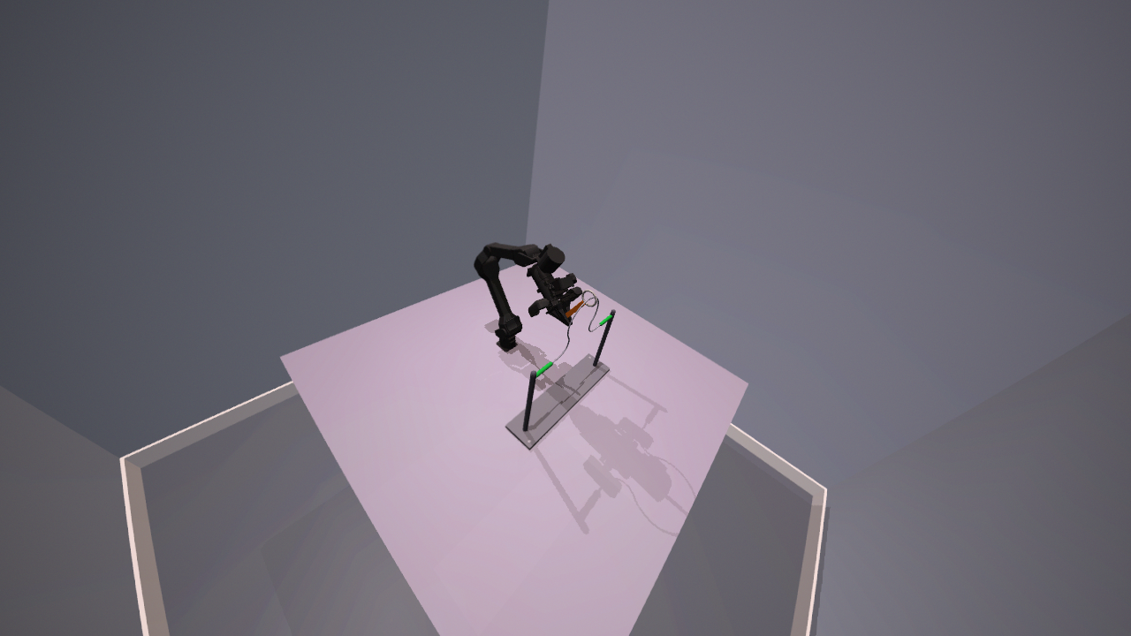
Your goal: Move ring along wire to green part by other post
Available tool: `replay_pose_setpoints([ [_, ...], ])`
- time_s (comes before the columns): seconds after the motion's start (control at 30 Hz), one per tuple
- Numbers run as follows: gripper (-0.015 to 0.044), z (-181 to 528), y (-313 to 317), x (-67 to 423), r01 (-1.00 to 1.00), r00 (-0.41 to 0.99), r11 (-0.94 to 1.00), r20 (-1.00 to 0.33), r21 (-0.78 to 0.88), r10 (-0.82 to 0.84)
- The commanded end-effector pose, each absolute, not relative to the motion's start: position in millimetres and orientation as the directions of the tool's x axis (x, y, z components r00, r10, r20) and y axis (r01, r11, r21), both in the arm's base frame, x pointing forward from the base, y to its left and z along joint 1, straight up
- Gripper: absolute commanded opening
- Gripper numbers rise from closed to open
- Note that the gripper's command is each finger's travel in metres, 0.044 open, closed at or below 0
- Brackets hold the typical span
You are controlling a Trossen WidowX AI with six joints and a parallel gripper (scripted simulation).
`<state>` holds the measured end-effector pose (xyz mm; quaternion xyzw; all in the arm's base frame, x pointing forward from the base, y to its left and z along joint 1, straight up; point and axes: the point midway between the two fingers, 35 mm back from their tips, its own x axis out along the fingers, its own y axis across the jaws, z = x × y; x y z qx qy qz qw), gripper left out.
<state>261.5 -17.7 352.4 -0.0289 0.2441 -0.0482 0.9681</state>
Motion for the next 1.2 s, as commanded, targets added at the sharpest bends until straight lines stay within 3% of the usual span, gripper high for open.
replay_pose_setpoints([
  [0.0, -0.0150, 349.6, -20.2, 261.6, 0.080, 0.874, 0.985, -0.464, -0.150, -0.142],
  [1.17, -0.0150, 354.6, -36.5, 262.0, 0.095, 0.880, 0.792, -0.321, -0.603, -0.350],
])
